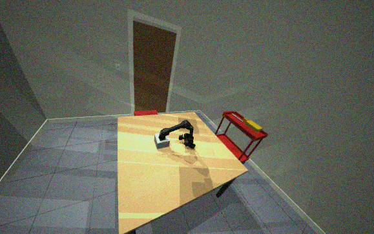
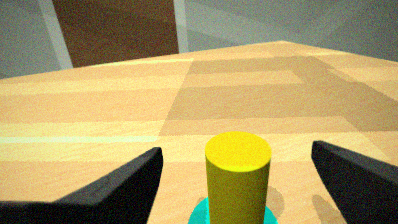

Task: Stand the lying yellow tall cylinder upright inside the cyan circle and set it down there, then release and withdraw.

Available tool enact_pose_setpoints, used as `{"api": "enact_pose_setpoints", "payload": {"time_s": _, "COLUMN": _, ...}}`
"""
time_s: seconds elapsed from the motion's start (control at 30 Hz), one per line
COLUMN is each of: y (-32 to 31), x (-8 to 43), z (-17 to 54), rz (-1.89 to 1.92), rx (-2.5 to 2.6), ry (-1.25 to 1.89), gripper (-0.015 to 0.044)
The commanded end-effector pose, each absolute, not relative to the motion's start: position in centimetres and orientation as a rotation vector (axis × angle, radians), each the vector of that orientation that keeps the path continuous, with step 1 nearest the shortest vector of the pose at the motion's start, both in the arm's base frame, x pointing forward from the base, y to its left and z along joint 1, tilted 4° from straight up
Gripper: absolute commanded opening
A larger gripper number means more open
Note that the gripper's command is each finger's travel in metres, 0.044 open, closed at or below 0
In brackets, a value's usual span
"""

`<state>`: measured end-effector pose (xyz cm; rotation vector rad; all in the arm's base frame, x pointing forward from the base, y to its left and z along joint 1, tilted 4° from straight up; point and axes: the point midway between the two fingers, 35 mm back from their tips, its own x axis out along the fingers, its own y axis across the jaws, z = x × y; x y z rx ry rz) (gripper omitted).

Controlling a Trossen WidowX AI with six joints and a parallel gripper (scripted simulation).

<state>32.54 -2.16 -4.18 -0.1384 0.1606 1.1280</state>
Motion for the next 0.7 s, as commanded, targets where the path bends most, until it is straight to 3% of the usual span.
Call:
{"api": "enact_pose_setpoints", "payload": {"time_s": 0.0, "y": -2.2, "x": 32.6, "z": -4.1, "rz": 1.128, "rx": -0.139, "ry": 0.163, "gripper": 0.0400}}
{"api": "enact_pose_setpoints", "payload": {"time_s": 0.5, "y": -1.6, "x": 32.5, "z": 4.2, "rz": 1.109, "rx": -0.103, "ry": 0.135, "gripper": 0.0400}}
{"api": "enact_pose_setpoints", "payload": {"time_s": 0.67, "y": 0.4, "x": 32.7, "z": 3.3, "rz": 1.242, "rx": -0.165, "ry": 0.398, "gripper": 0.0400}}
